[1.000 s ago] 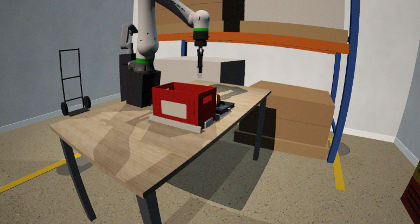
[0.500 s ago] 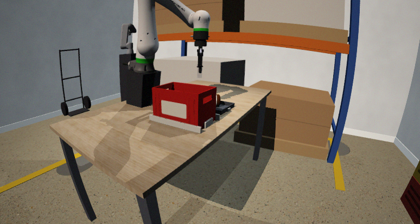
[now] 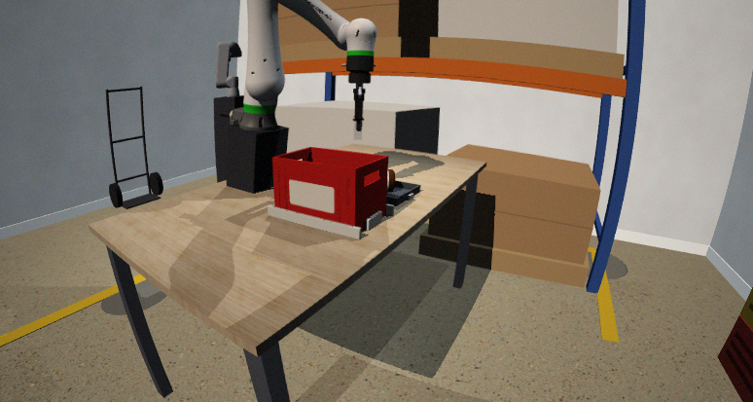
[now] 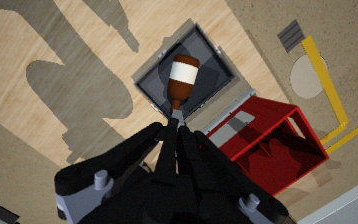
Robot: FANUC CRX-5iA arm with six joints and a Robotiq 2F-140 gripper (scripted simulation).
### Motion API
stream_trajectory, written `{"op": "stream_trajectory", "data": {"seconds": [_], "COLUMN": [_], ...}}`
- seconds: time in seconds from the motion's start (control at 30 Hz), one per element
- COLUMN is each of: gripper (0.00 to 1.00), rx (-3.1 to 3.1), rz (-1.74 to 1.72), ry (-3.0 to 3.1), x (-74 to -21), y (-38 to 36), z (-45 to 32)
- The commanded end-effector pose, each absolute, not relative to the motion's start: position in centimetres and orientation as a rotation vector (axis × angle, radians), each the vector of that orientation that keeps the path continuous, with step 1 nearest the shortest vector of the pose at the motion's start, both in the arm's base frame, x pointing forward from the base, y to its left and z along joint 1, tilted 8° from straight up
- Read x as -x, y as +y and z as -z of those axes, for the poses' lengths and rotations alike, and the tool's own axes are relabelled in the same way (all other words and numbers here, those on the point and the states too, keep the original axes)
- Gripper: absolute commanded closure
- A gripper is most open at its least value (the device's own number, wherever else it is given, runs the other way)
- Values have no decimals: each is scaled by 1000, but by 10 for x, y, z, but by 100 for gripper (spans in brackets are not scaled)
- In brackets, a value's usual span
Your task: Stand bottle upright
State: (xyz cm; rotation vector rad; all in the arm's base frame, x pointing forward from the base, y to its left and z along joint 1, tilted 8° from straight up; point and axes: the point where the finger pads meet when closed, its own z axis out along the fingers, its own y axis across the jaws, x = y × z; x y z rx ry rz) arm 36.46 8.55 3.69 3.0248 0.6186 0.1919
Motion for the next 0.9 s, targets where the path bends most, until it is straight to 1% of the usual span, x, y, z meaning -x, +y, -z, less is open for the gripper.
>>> {"op": "stream_trajectory", "data": {"seconds": [0.0, 0.03, 0.07, 0.87], "gripper": [100, 100, 62, 62], "rx": [-3025, -3025, -3025, -3025], "rz": [-193, -193, -193, -193], "ry": [619, 619, 619, 619], "x": [-365, -365, -365, -365], "y": [86, 86, 86, 86], "z": [-37, -37, -37, -37]}}
